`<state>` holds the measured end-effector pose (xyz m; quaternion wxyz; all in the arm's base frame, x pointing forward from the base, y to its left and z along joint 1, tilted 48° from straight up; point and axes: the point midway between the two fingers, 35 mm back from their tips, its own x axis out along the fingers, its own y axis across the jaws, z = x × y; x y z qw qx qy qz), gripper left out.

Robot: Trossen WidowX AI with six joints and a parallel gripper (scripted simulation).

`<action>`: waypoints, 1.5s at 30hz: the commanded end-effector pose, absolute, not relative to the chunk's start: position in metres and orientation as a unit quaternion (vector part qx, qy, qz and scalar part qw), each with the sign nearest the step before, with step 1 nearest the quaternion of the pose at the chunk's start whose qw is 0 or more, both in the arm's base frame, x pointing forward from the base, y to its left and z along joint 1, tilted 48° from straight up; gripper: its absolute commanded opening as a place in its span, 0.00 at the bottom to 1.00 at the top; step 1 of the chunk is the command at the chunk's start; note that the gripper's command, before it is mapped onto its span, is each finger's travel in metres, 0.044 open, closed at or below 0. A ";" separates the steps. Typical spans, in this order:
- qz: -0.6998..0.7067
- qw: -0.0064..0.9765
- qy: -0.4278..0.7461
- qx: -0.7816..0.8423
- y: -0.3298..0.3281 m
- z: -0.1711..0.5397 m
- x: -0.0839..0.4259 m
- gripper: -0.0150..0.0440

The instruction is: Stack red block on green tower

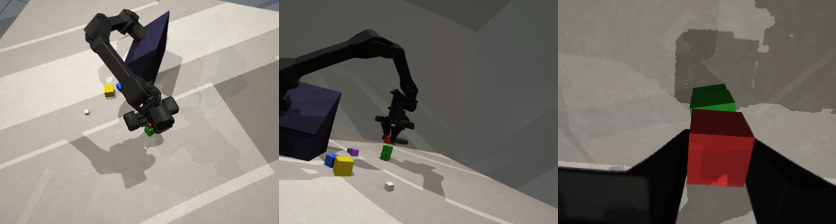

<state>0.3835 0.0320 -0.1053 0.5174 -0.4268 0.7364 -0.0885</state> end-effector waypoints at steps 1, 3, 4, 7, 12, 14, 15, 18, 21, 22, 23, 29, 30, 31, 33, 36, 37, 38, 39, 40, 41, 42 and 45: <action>-0.088 0.513 0.738 -0.430 0.024 -0.111 0.382 0.25; -0.088 0.513 0.738 -0.430 0.025 -0.111 0.382 0.25; -0.088 0.513 0.738 -0.430 0.025 -0.111 0.382 0.25; -0.088 0.513 0.738 -0.430 0.024 -0.111 0.382 0.25; -0.088 0.513 0.738 -0.430 0.024 -0.112 0.382 0.25; -0.088 0.513 0.738 -0.430 0.024 -0.112 0.382 0.25; -0.088 0.513 0.738 -0.430 0.024 -0.112 0.382 0.25; -0.088 0.513 0.738 -0.430 0.024 -0.112 0.382 0.25; -0.088 0.513 0.738 -0.430 0.024 -0.112 0.382 0.25; -0.088 0.513 0.738 -0.430 0.024 -0.112 0.382 0.25; -0.088 0.513 0.738 -0.430 0.024 -0.112 0.381 0.25; -0.088 0.513 0.738 -0.430 0.023 -0.112 0.381 0.25; -0.088 0.513 0.738 -0.430 0.023 -0.112 0.381 0.25; -0.088 0.513 0.738 -0.430 0.023 -0.112 0.381 0.25; -0.088 0.513 0.738 -0.430 0.023 -0.112 0.381 0.25; -0.088 0.513 0.738 -0.430 0.025 -0.111 0.382 0.25; -0.088 0.513 0.738 -0.430 0.027 -0.109 0.382 0.25; -0.089 0.515 0.738 -0.427 0.025 -0.112 0.381 0.30; -0.089 0.515 0.738 -0.427 0.025 -0.112 0.381 0.34; -0.089 0.515 0.738 -0.427 0.025 -0.112 0.381 0.39; -0.089 0.515 0.738 -0.427 0.025 -0.112 0.381 0.43; -0.089 0.515 0.738 -0.427 0.025 -0.112 0.381 0.48; -0.089 0.515 0.738 -0.427 0.025 -0.112 0.381 0.61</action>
